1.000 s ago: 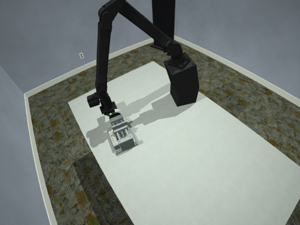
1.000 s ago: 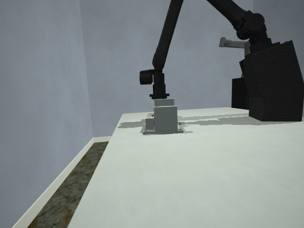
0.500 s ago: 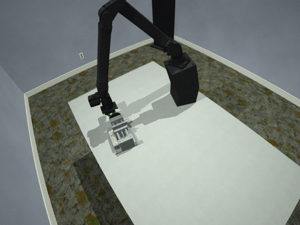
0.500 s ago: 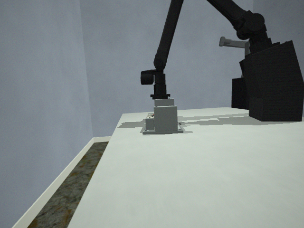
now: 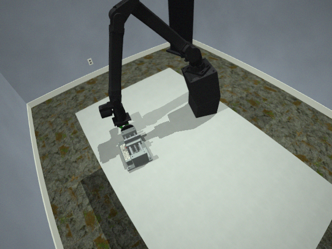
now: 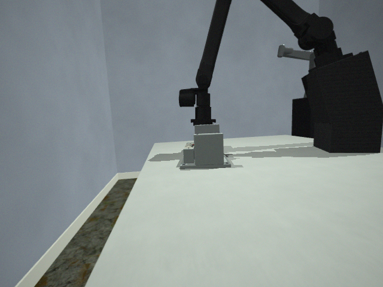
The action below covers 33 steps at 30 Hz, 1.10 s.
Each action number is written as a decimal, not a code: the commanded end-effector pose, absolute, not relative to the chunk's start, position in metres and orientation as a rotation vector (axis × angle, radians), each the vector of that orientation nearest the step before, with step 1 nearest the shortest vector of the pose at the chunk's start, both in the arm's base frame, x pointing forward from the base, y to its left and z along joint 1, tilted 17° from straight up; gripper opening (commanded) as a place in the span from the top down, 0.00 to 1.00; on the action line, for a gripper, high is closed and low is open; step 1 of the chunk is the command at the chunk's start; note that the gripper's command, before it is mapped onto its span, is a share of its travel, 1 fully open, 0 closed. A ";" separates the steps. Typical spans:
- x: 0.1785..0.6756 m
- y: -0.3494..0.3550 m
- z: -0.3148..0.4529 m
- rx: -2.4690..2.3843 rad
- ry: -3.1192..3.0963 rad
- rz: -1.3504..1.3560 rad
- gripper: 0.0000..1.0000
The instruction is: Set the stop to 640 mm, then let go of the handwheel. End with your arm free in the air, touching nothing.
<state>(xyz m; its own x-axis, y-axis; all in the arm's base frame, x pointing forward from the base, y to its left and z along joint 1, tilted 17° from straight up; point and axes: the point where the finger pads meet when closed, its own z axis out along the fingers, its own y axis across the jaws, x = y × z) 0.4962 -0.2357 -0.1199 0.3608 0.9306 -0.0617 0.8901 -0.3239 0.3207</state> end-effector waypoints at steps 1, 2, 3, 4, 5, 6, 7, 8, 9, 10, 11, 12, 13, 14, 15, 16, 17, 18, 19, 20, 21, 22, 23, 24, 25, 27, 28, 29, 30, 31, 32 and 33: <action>0.477 -0.238 -0.145 2.365 1.621 0.156 0.94; 0.477 -0.237 -0.146 2.365 1.621 0.156 0.94; 0.476 -0.237 -0.146 2.365 1.622 0.156 0.94; 0.474 -0.236 -0.147 2.364 1.622 0.156 0.94; 0.472 -0.236 -0.148 2.364 1.623 0.156 0.94; 0.472 -0.236 -0.148 2.364 1.623 0.156 0.94; 0.472 -0.236 -0.148 2.364 1.623 0.156 0.94; 0.471 -0.235 -0.149 2.365 1.622 0.155 0.94; 0.469 -0.235 -0.150 2.364 1.623 0.155 0.94; 0.468 -0.234 -0.151 2.364 1.623 0.155 0.94; 0.467 -0.234 -0.151 2.364 1.623 0.155 0.94; 0.465 -0.233 -0.152 2.367 1.625 0.153 0.94; 0.463 -0.232 -0.153 2.372 1.629 0.148 0.94; 0.462 -0.232 -0.153 2.374 1.630 0.146 0.94; 0.462 -0.232 -0.153 2.374 1.630 0.146 0.94; 0.462 -0.232 -0.153 2.374 1.629 0.146 0.94; 0.462 -0.232 -0.153 2.373 1.629 0.147 0.94; 0.462 -0.232 -0.153 2.371 1.627 0.148 0.94; 0.462 -0.232 -0.152 2.370 1.627 0.149 0.94; 0.460 -0.231 -0.152 2.371 1.628 0.148 0.94; 0.458 -0.230 -0.152 2.372 1.630 0.147 0.94; 0.457 -0.229 -0.151 2.372 1.630 0.147 0.94; 0.457 -0.229 -0.151 2.372 1.630 0.147 0.94; 0.457 -0.229 -0.151 2.372 1.630 0.147 0.94; 0.452 -0.227 -0.151 2.382 1.636 0.138 0.94; 0.452 -0.227 -0.149 2.372 1.630 0.147 0.94; 0.450 -0.226 -0.149 2.375 1.632 0.144 0.94; 0.448 -0.225 -0.149 2.379 1.635 0.141 0.94; 0.447 -0.225 -0.149 2.379 1.635 0.141 0.94; 0.447 -0.225 -0.149 2.378 1.634 0.141 0.94; 0.447 -0.225 -0.149 2.378 1.634 0.142 0.94; 0.447 -0.225 -0.149 2.378 1.634 0.141 0.94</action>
